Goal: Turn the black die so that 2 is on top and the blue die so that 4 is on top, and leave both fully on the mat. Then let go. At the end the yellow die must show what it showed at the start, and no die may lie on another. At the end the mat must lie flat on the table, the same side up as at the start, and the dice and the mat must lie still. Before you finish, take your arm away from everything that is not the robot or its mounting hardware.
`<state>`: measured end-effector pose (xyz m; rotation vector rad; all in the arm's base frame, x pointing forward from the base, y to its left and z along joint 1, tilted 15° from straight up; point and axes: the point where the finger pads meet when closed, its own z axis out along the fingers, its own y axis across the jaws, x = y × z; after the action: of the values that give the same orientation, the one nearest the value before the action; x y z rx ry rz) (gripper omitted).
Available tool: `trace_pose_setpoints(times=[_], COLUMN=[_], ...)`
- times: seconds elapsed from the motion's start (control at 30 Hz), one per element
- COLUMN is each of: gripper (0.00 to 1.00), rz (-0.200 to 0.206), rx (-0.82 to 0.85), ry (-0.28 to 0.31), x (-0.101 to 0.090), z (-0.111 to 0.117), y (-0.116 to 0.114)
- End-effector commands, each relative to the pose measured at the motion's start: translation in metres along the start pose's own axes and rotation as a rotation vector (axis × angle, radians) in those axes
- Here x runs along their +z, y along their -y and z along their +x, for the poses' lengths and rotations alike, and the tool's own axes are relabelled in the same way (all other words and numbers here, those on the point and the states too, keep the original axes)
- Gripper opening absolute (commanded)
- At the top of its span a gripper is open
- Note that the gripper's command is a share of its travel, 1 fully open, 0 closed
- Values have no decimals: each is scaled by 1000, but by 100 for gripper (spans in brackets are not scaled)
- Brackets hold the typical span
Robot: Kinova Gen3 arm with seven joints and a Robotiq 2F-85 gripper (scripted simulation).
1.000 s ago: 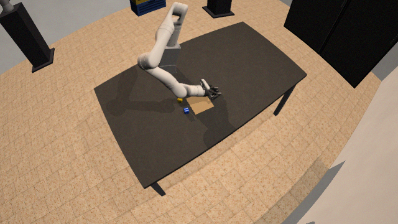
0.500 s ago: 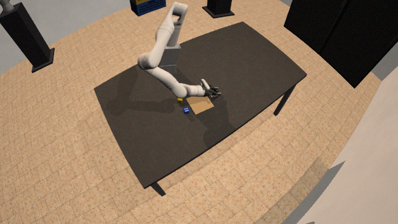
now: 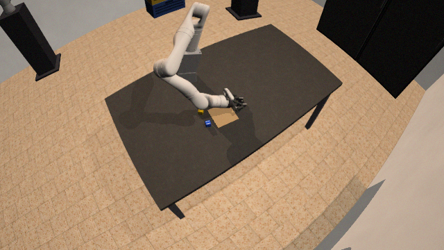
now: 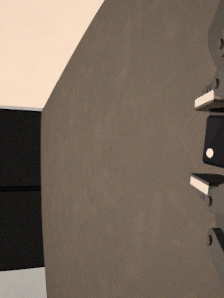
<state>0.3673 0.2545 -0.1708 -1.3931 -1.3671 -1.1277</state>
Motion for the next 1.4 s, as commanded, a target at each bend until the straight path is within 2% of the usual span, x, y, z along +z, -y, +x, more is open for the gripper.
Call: trace_pose_setpoints(times=[0.0, 0.33, 0.8, 1.17, 1.37], gripper=[46, 46, 46, 46, 46], rz=[-1, -1, -1, -1, -1], rx=[-1, -1, -1, -1, -1], ry=[0, 0, 0, 0, 0], x=[0, -4, -47, -51, -60], z=[1, 1, 0, 2, 18], y=[-1, -1, -1, -1, -1])
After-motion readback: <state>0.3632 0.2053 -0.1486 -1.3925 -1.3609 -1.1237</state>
